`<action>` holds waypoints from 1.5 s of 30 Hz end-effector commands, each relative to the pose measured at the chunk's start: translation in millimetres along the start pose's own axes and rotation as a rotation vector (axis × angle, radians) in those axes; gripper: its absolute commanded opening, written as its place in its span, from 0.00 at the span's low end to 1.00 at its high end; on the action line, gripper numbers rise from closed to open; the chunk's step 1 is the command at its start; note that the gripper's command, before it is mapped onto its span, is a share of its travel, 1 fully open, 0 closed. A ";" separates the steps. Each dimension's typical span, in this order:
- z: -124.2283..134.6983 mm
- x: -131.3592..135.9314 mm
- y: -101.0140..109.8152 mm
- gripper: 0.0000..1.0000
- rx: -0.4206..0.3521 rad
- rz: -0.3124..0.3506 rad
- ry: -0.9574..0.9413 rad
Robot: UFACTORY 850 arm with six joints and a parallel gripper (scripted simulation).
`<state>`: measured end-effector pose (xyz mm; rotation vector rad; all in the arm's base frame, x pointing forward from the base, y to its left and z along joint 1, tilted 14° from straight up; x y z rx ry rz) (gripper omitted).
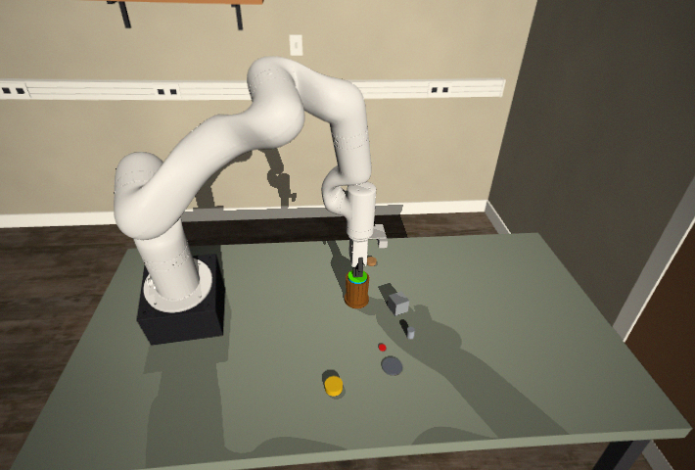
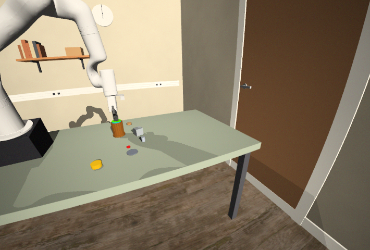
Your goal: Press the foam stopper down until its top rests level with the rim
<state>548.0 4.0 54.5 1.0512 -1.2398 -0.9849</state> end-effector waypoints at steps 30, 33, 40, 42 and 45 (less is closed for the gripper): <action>-0.7 0.0 10.4 0.00 0.002 0.000 0.000; -0.7 0.0 10.4 0.00 0.002 0.000 0.000; -0.7 0.0 18.8 0.00 0.002 0.000 0.000; -0.7 0.0 24.5 0.00 0.002 0.000 0.000; -0.6 0.0 33.0 0.00 0.002 0.000 0.000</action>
Point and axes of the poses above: the point where the finger pads meet when closed, its own y axis back along the fingers, its own x axis across the jaws, z = x × y, the point moved 10 cm from there along y, back along the fingers, and after that the axes turned 13 degrees about y, right-handed, at the moved point
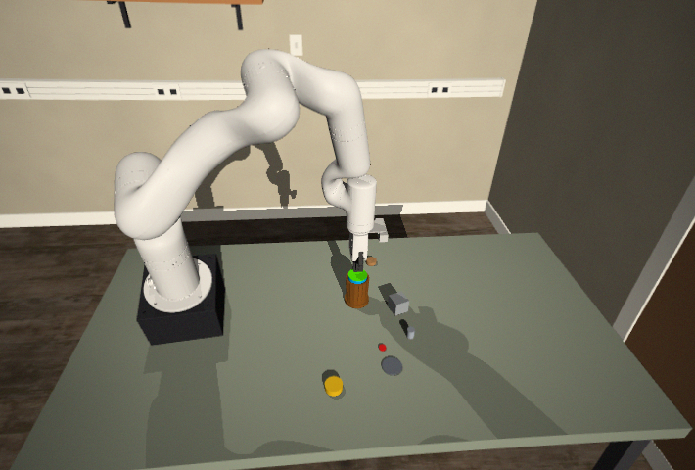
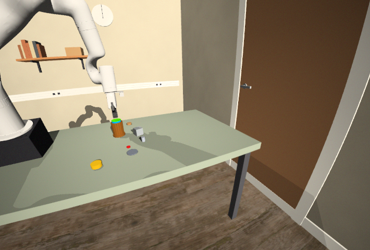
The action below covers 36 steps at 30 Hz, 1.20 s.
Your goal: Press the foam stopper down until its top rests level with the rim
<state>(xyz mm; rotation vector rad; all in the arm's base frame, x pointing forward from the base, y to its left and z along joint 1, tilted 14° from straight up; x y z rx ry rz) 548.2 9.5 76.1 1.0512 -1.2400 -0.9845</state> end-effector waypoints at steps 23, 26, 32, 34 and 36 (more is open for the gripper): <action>-0.8 0.1 17.1 0.00 0.001 0.000 0.000; -0.8 0.1 17.1 0.00 0.001 0.000 0.000; -0.8 0.1 12.8 0.00 0.001 0.000 0.000; -0.8 0.1 12.5 0.00 0.001 0.000 0.000; -0.8 0.1 12.1 0.00 0.001 0.000 0.000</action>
Point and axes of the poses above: the point where the finger pads meet when closed, its own y axis back along the fingers, its own x axis across the jaws, z = x × y, the point moved 10 cm from there along y, back along the fingers, and after that the axes turned 13 degrees about y, right-handed, at the moved point
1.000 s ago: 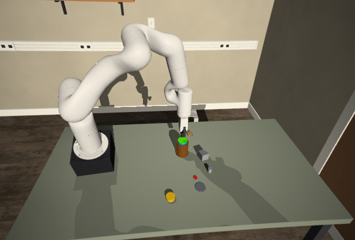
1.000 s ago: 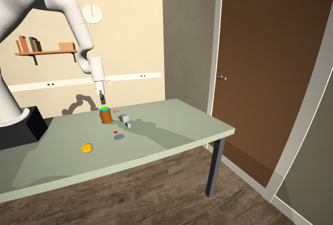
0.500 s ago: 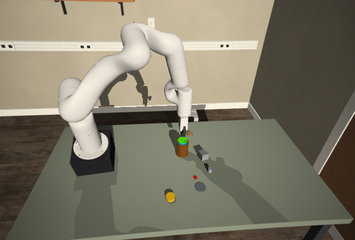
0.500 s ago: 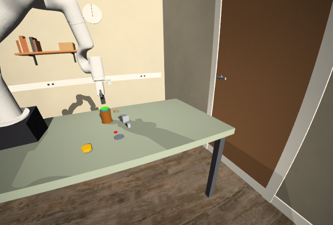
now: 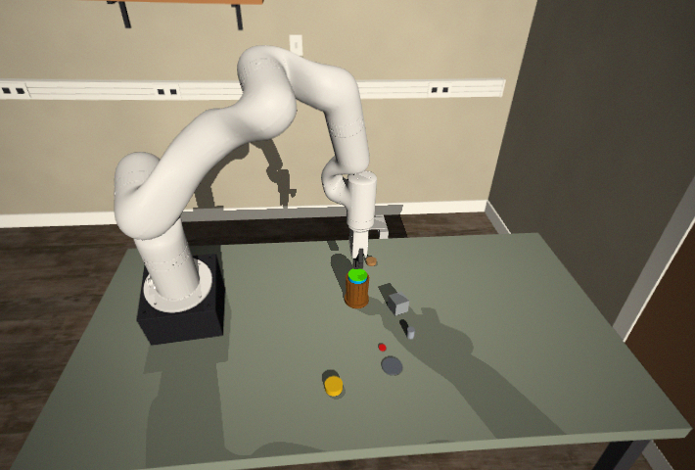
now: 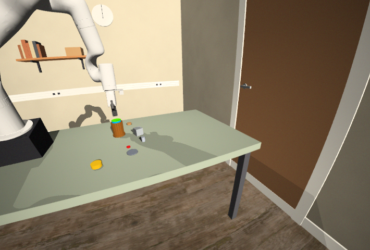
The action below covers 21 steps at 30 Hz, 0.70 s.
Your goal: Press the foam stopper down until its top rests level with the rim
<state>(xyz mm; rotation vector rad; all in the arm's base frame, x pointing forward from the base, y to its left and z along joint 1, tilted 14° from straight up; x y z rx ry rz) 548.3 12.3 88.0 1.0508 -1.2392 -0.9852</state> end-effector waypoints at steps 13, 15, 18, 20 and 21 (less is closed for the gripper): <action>-0.9 0.0 -25.4 0.00 0.002 0.000 0.000; -0.9 0.0 -27.5 0.00 0.002 0.000 0.000; -0.9 0.0 -27.8 0.00 0.002 0.000 0.000; -0.9 0.0 -27.8 0.00 0.002 0.000 0.000; -0.9 0.0 -27.8 0.00 0.002 0.000 0.000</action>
Point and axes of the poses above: the point where the finger pads meet when closed, its own y axis back along the fingers, its own x axis across the jaws, z = x × y, the point moved 10 cm from there along y, back along the fingers, and after that the axes turned 13 degrees about y, right-handed, at the moved point
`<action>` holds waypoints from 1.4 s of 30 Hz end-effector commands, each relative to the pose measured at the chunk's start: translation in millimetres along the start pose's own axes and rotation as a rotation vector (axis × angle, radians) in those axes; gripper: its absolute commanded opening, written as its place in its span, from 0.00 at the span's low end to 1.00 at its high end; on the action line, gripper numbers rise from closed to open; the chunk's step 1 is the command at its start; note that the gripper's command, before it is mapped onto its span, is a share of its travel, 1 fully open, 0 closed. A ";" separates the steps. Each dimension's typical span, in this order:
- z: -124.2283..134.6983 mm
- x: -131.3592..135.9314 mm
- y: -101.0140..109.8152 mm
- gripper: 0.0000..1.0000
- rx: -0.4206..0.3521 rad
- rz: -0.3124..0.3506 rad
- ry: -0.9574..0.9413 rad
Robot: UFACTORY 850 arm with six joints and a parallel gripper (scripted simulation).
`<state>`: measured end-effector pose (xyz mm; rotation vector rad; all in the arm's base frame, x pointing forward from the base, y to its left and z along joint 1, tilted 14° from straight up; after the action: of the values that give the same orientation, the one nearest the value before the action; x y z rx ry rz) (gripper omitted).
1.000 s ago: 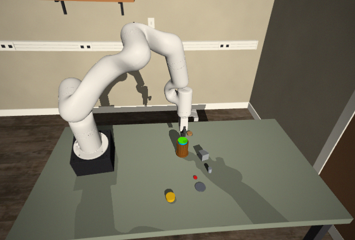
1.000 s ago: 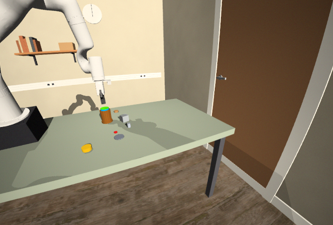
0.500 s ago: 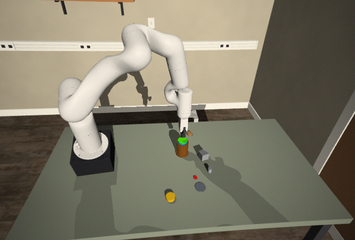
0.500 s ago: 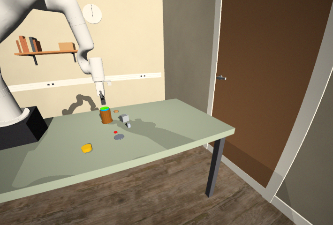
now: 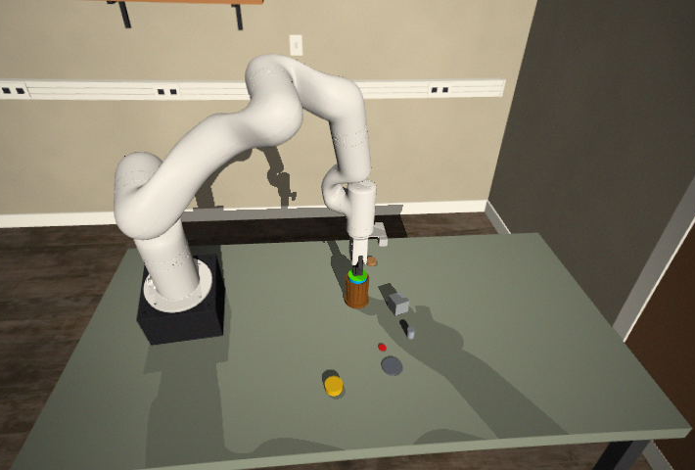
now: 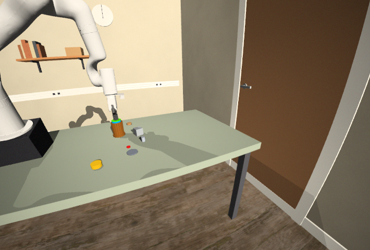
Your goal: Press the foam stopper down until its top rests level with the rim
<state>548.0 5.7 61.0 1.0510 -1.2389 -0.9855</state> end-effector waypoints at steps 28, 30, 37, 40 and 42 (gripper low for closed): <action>-0.8 0.0 -4.3 0.00 0.002 0.000 0.000; -0.8 0.0 -5.1 0.00 0.002 0.000 0.000; -0.8 0.0 -7.4 0.00 0.002 0.000 0.000; -0.8 0.0 -8.9 0.00 0.002 0.000 0.000; -0.8 0.0 -10.0 0.00 0.002 0.000 0.000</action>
<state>548.0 3.6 52.4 1.0510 -1.2394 -0.9852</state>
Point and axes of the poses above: the point where the finger pads meet when closed, its own y axis back along the fingers, its own x axis across the jaws, z = x × y, the point moved 10 cm from there along y, back along the fingers, and after that the axes turned 13 degrees about y, right-handed, at the moved point
